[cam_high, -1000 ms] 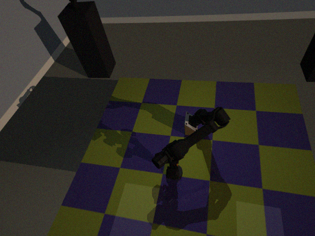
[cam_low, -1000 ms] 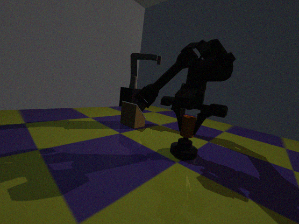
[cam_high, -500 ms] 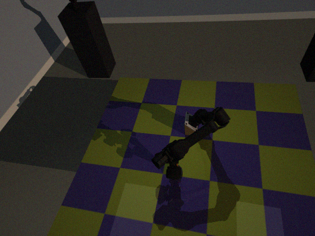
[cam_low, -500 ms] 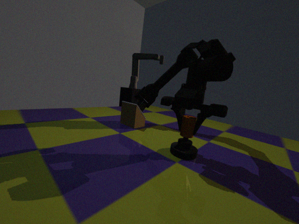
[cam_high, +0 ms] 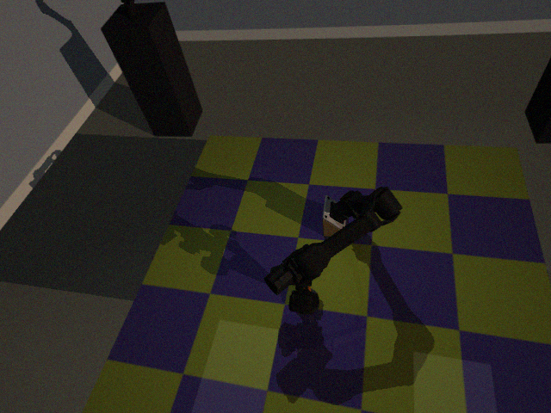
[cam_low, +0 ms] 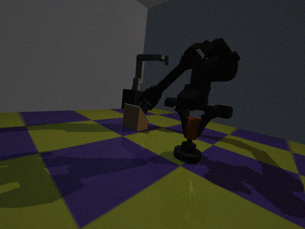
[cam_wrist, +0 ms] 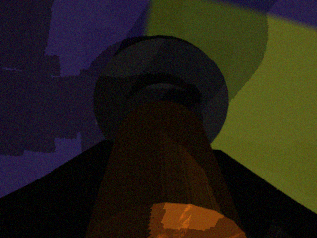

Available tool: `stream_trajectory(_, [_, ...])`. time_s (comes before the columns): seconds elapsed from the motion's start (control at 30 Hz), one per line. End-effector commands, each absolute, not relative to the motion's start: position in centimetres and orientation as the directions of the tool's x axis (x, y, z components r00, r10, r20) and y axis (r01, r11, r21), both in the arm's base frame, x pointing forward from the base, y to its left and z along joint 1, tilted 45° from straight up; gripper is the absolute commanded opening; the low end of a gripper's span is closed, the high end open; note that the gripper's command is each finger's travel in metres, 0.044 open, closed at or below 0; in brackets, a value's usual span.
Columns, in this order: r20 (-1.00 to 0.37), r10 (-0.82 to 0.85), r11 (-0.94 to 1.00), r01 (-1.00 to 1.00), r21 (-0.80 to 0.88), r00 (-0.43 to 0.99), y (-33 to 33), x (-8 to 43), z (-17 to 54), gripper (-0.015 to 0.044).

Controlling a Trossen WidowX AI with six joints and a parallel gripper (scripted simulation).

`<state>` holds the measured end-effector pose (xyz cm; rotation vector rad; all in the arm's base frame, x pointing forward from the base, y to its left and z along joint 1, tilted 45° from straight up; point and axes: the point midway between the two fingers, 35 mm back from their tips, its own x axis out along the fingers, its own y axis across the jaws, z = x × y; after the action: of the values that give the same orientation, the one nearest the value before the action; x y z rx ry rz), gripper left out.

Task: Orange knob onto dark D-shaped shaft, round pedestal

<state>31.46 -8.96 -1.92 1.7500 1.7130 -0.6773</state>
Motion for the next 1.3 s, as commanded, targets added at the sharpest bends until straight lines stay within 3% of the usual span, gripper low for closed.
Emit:
stream_trajectory(0.0, [-0.719, 0.694, -0.009, 0.999, 0.051, 0.043, -9.0, 31.5, -2.1, 0.0000])
stream_trajectory(1.27, [-0.718, 0.694, 0.007, 0.998, 0.067, 0.043, -7.9, 31.5, -3.0, 0.0000])
